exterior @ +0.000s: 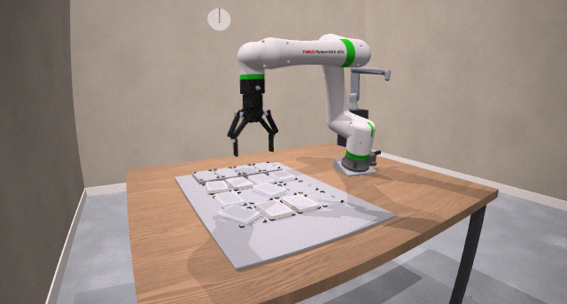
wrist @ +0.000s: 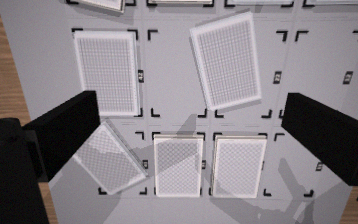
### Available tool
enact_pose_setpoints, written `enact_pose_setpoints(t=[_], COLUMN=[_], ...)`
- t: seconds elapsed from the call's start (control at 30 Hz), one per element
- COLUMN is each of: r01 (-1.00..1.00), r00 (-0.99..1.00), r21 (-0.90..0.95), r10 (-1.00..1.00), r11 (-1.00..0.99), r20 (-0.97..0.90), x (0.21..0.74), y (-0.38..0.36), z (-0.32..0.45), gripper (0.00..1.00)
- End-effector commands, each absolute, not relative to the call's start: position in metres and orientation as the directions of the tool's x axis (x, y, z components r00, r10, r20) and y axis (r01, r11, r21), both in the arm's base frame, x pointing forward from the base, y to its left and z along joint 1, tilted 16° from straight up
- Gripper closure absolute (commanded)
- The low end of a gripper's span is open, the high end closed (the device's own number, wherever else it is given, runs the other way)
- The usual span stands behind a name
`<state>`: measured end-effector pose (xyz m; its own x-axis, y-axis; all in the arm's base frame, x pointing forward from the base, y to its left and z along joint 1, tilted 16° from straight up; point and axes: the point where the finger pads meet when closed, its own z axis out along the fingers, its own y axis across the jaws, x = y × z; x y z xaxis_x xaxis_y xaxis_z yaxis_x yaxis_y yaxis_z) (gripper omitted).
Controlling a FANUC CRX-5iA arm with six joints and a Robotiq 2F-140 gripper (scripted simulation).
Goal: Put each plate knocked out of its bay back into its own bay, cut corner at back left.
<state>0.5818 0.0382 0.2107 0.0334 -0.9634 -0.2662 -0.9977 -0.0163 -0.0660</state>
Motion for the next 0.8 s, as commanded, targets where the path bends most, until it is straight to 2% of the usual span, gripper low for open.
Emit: enact_pose_setpoints(t=[0.0,0.77], r01=[-0.998,-0.998], r00=[0.034,0.034], r21=[-0.068,-0.068], r10=[-0.963,-0.963], r11=[-0.016,-0.016], r20=[-0.266,-0.266], x=[0.583,0.585], y=[0.024,-0.053], z=[0.208,0.187], gripper=[0.0,0.0])
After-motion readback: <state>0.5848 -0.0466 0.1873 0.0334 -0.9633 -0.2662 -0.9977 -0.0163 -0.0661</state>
